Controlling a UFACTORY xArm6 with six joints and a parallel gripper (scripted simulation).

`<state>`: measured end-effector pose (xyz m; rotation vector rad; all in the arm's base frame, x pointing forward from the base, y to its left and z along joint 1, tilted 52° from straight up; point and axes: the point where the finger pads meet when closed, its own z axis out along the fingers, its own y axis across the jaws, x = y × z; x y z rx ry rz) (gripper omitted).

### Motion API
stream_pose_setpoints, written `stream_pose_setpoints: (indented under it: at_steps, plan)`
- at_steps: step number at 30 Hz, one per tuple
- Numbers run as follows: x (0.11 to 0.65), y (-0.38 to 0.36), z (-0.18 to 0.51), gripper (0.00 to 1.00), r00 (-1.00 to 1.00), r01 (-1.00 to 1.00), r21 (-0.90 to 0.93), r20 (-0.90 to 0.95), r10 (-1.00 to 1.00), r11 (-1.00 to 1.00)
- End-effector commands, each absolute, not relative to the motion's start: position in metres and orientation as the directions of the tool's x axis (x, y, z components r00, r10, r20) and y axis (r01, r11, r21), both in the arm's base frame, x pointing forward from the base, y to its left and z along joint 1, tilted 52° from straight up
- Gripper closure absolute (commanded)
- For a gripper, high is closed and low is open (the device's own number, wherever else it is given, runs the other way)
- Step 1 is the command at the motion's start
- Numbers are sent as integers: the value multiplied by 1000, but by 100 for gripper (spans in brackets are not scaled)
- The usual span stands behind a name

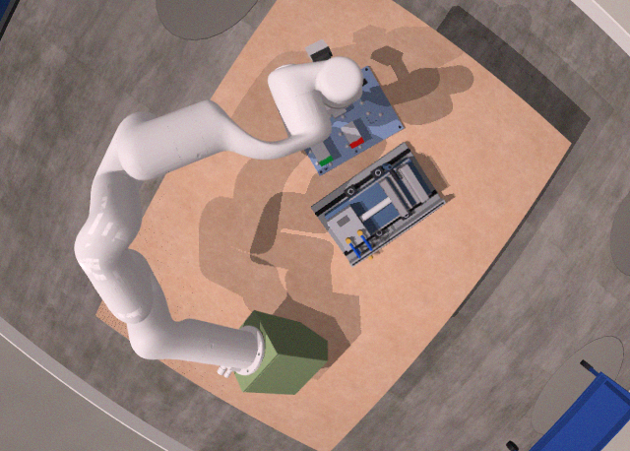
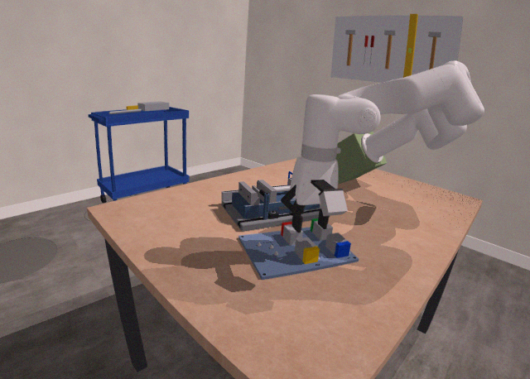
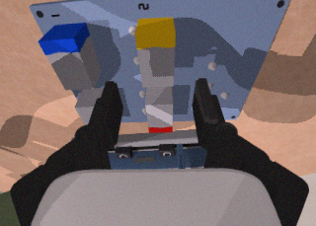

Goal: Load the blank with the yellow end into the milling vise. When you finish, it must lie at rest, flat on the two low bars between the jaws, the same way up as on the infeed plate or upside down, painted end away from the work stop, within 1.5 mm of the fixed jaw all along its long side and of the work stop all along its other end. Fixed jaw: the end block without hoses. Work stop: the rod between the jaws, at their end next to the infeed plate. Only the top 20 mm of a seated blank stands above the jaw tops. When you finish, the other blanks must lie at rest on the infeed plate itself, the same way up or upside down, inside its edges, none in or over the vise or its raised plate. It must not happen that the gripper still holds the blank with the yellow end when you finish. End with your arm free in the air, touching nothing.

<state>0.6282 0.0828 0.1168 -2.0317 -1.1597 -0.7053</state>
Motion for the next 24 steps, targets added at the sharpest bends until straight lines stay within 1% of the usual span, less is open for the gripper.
stream_pose_setpoints:
  at_steps: [1, 10, 24]
  plan:
    - [630, 85, 115, 33, 454, 883, -290, 730, 511, -370]
    - [634, 116, 90, 33, 454, 883, -290, 730, 511, -370]
    - [635, 120, 88, 33, 454, 883, -290, 730, 511, -370]
